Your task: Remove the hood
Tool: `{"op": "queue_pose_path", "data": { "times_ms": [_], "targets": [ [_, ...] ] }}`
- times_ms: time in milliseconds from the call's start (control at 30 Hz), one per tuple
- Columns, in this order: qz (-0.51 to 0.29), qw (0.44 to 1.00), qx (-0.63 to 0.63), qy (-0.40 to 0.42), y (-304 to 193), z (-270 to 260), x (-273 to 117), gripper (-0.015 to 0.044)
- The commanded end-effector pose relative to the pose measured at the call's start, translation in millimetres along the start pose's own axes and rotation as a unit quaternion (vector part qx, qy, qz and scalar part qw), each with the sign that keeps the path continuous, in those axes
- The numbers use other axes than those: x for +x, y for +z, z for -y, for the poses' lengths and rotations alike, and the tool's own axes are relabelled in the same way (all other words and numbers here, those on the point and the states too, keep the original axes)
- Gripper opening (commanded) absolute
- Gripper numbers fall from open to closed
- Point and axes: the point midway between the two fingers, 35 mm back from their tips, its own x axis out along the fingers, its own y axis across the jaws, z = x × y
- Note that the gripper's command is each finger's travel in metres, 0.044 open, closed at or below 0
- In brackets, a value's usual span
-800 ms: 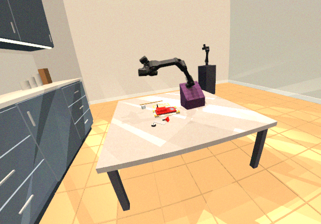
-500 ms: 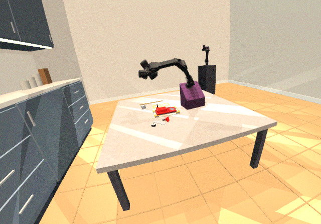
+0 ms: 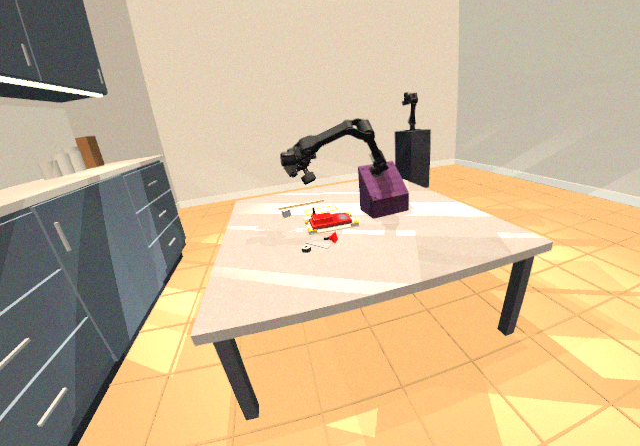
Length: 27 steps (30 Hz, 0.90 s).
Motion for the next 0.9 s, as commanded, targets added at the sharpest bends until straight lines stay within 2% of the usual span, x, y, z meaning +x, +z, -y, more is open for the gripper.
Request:
{"op": "queue_pose_path", "data": {
  "times_ms": [0,267,533,867],
  "targets": [
    [0.020,0.996,0.026,0.081,1.0,-33.5,12.9,0.0440],
    [0.053,0.951,0.096,0.290,0.2,-112.1,23.0,0.0440],
    [0.051,0.846,0.159,0.506,-11.0,-179.6,5.5,0.0440],
    [0.049,0.835,0.164,0.523,-10.7,-184.0,4.3,0.0440]
  ]
}}
